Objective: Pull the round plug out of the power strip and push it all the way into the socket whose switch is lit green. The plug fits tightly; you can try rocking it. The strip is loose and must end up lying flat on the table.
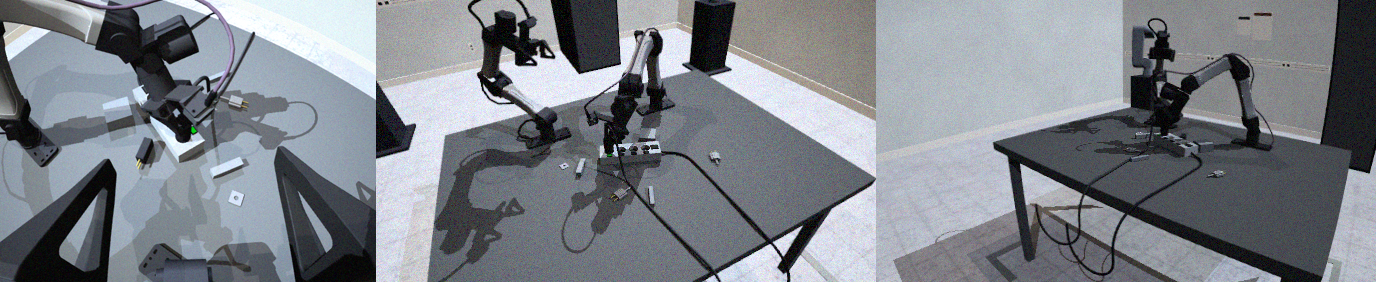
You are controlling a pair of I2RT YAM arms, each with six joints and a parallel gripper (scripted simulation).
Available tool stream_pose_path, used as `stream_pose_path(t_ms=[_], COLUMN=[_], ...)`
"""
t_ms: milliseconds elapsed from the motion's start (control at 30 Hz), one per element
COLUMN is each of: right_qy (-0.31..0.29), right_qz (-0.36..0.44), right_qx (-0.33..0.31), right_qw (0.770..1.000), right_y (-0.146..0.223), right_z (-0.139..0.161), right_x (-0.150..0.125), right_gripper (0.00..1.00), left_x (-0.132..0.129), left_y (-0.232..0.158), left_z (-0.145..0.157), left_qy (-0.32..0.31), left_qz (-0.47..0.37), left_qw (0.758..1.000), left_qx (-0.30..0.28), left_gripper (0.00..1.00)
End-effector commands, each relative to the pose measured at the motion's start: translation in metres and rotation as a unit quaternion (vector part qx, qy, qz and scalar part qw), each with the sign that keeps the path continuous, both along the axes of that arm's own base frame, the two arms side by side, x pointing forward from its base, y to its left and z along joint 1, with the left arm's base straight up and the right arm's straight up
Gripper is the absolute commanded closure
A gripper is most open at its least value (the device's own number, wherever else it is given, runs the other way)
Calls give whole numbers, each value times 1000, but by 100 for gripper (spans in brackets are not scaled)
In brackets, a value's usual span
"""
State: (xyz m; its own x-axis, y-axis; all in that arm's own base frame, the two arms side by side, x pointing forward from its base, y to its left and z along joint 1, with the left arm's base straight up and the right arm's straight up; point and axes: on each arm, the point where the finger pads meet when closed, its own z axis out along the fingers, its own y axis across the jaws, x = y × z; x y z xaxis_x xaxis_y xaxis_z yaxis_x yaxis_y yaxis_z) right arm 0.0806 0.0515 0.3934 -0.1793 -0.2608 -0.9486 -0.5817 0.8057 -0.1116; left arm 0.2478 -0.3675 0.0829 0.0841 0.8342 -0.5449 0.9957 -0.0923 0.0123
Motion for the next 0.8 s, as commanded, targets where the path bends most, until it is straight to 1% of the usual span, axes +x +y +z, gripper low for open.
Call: stream_pose_path(t_ms=[0, 400, 433, 467, 500, 767], right_qy=[1, 1, 1, 1, 1, 1], right_qz=[-1, -1, -1, -1, -1, -1], right_qx=[1, 1, 1, 1, 1, 1], right_qw=[1000, 1000, 1000, 1000, 1000, 1000], right_y=[1, 1, 1, 1, 1, 1], right_z=[3, 3, 3, 3, 3, 3], right_x=[3, 3, 3, 3, 3, 3], right_gripper=[0, 0, 0, 0, 0, 0], left_x=[-7, -8, -6, -1, 2, 0], left_y=[12, 14, 8, -3, -9, -7], left_z=[-17, -19, -10, 11, 25, 23], left_qy=[8, 6, -3, -24, -38, -35], left_qz=[-3, -3, -6, -10, -12, -13], left_qw=[999, 999, 1000, 1000, 999, 999], left_qx=[32, 32, 18, -14, -34, -33], left_gripper=[67, 67, 67, 67, 67, 67])
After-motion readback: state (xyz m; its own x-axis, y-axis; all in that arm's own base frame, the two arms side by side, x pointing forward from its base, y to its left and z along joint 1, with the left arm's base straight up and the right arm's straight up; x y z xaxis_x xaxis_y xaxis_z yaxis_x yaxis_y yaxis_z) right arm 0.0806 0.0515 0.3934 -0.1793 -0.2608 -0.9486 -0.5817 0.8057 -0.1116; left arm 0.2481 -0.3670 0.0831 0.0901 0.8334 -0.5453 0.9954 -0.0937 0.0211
